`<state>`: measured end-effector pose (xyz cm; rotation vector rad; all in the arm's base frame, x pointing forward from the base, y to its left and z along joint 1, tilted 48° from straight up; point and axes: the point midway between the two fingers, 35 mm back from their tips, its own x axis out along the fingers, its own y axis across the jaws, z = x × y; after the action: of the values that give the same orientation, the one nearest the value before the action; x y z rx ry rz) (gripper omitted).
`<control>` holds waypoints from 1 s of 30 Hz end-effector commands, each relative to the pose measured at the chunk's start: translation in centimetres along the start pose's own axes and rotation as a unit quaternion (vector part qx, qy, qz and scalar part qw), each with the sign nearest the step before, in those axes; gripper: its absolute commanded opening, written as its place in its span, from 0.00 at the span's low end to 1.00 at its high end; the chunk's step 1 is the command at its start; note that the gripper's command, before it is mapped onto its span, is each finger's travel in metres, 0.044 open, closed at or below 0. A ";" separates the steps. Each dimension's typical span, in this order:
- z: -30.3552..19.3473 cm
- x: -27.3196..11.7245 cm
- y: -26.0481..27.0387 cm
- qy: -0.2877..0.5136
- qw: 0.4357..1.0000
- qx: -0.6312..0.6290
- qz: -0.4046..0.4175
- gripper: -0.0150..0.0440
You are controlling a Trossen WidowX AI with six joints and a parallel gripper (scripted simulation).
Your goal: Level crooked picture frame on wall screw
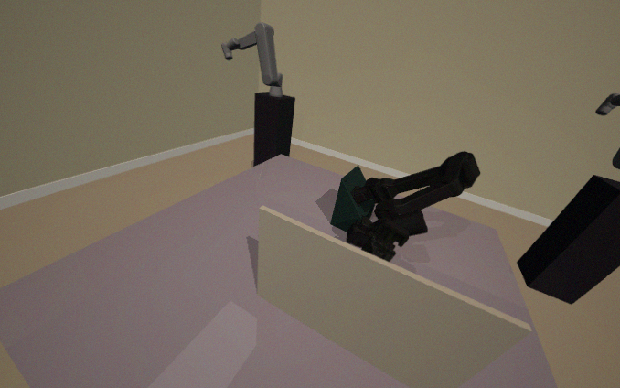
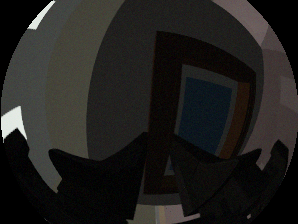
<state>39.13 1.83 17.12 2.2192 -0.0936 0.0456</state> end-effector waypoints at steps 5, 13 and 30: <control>0.0 0.0 -0.1 -0.001 1.000 0.002 0.002 0.25; 0.0 0.0 -0.4 -0.001 1.000 0.002 0.002 0.25; -0.1 0.0 -0.5 0.001 1.000 0.003 0.000 0.25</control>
<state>39.18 2.21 16.78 2.2203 -0.0918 0.0476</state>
